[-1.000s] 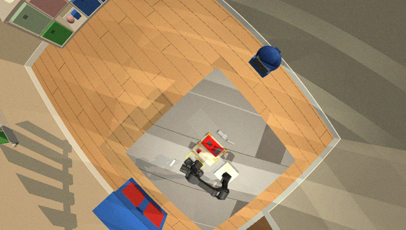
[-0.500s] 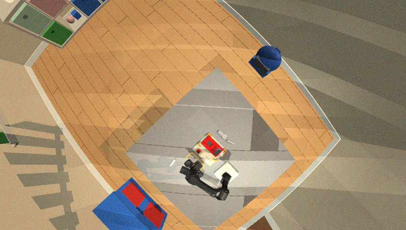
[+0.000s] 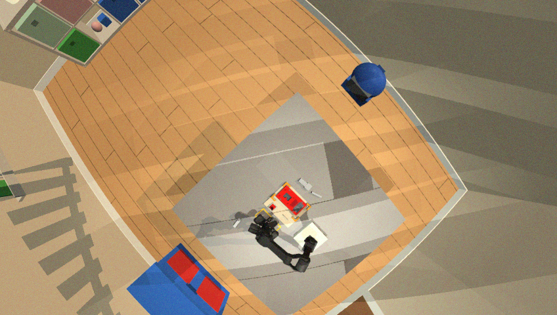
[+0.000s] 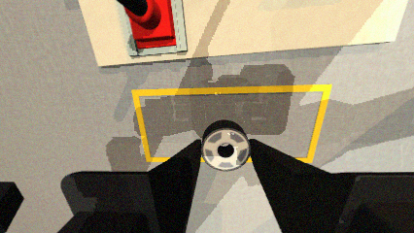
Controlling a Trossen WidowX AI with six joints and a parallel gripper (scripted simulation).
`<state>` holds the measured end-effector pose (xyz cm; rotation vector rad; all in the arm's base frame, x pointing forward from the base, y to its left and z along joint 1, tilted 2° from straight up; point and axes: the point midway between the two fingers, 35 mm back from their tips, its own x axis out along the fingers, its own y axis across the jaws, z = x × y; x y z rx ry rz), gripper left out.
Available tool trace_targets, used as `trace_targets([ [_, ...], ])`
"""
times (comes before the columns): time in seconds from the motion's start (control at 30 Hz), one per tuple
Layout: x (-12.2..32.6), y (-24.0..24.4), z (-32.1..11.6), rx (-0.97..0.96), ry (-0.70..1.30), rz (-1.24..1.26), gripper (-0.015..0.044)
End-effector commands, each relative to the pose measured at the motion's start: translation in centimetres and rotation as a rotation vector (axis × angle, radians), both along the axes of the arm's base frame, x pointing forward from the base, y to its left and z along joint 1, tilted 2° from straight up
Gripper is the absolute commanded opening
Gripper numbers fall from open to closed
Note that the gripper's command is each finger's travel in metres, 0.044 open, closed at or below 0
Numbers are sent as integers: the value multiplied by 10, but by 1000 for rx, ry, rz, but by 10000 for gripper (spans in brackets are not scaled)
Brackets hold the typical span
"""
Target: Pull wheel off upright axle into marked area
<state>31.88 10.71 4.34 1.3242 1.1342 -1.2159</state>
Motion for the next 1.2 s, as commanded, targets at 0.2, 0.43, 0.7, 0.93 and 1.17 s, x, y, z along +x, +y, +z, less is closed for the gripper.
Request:
trace_targets([
  [0.2,-3,-1,-18,-3,9,0,53],
  [0.43,-3,-1,-18,-3,9,0,236],
  [0.7,-4,-1,25,-6,7,-3,300],
  [0.93,-10,-2,37,-2,4,1,352],
  [1.17,-59,-19,68,-7,9,-2,440],
])
